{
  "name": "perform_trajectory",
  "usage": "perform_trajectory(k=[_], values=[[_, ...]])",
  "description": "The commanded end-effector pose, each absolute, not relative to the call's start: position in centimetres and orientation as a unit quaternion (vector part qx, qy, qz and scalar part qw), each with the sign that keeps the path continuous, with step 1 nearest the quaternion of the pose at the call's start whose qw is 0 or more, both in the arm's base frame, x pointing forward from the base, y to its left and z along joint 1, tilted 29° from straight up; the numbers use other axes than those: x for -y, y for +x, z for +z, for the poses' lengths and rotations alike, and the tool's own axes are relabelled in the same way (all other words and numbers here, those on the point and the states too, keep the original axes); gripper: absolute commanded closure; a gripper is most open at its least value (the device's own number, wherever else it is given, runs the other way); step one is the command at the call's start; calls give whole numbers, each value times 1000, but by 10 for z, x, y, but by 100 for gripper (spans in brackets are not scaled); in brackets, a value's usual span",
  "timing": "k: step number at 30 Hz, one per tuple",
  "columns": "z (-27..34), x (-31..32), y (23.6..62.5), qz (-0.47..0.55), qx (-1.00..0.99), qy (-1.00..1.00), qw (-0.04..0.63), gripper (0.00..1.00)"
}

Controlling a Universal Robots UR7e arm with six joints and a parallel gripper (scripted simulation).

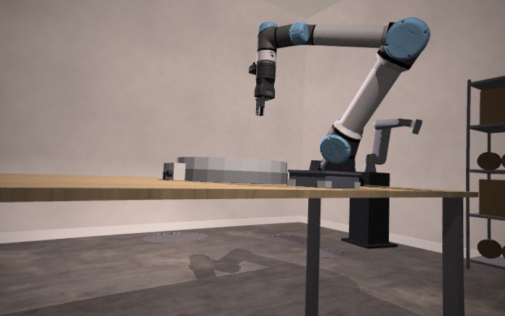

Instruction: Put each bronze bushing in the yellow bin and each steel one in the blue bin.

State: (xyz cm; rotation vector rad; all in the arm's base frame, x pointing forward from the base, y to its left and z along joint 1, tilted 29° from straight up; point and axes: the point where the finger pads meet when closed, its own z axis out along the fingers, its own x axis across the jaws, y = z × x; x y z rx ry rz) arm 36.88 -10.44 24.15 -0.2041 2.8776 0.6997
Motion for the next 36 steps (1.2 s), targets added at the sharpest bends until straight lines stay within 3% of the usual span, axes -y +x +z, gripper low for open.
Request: perform_trajectory(k=[1, 27, 36], values=[[202, 117, 376, 235, -966, -68, 85, 66], [96, 146, 393, 235, -966, -67, 82, 66], [85, 149, 395, 235, -966, -67, 81, 66]])
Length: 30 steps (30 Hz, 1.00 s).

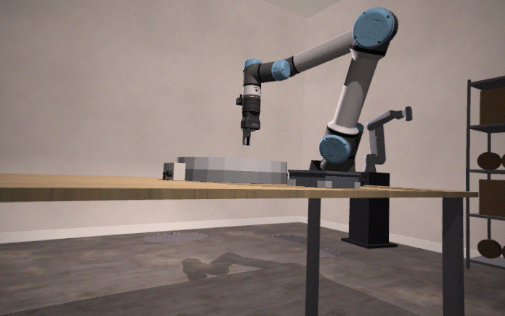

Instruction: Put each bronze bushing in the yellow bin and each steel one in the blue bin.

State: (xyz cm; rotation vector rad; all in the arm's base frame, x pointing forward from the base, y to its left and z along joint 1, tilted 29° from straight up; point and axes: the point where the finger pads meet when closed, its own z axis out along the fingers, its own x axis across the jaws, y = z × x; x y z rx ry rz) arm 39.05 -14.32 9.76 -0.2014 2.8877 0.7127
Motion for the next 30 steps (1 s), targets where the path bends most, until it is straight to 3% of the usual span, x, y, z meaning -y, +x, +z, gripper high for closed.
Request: perform_trajectory(k=[1, 22, 23, 30], values=[[85, 149, 395, 235, -966, -67, 81, 66], [85, 149, 395, 235, -966, -67, 81, 66], [87, 151, 396, 233, -966, -68, 83, 52], [87, 151, 396, 233, -966, -68, 83, 52]])
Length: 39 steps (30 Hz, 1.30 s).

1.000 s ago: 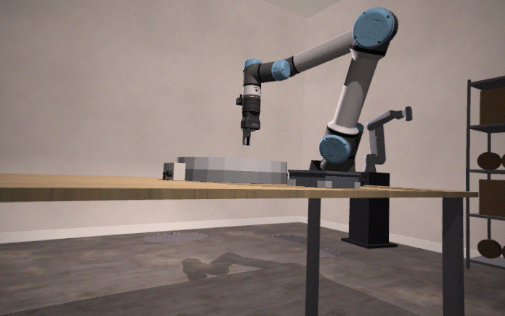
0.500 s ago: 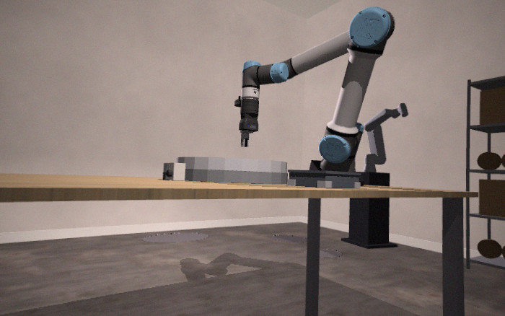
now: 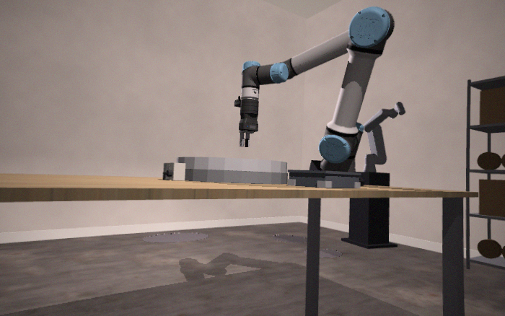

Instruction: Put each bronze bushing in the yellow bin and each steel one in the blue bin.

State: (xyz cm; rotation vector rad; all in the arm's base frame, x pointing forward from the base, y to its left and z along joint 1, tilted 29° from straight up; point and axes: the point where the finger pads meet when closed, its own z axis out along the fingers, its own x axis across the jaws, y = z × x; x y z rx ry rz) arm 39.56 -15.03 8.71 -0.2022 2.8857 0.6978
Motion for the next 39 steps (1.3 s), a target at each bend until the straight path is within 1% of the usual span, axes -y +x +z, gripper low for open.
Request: perform_trajectory(k=[1, 36, 37, 39], values=[[87, 151, 396, 233, -966, -68, 83, 52], [87, 151, 396, 233, -966, -68, 83, 52], [87, 151, 396, 233, -966, -68, 83, 55], [87, 151, 396, 233, -966, -68, 83, 55]])
